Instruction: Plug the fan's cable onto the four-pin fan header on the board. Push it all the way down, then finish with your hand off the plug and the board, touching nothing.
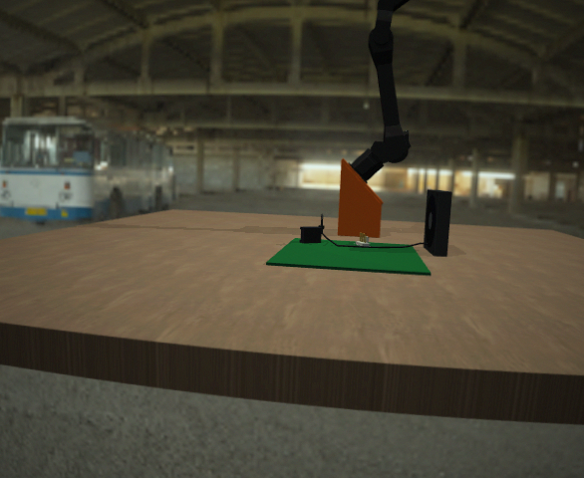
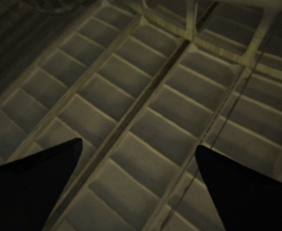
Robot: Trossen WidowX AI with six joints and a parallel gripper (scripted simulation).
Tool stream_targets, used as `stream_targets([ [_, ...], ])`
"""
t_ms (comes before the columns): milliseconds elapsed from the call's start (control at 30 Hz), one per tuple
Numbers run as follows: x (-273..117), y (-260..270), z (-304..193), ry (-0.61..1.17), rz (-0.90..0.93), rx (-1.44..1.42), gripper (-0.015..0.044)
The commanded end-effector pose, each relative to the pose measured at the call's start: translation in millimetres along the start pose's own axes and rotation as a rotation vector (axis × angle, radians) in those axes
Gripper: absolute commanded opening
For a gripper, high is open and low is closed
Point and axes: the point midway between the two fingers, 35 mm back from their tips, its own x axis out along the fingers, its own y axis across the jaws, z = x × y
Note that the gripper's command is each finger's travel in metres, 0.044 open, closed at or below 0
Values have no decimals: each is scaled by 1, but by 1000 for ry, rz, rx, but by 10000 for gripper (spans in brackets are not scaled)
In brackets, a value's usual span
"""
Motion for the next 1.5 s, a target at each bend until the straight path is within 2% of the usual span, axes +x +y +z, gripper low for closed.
stream_targets([
  [0, 13, 51, 54, -110, 123, -28, 440],
  [167, 14, 111, 107, -213, 273, -44, 440],
  [367, -4, 184, 155, -305, 470, -54, 440],
  [700, -77, 307, 205, -433, 833, -99, 440],
  [1100, -226, 430, 214, -558, 1277, -143, 440],
  [1333, -330, 469, 191, -594, 1541, -159, 440],
  [1467, -391, 477, 169, -556, 1702, -155, 440],
])
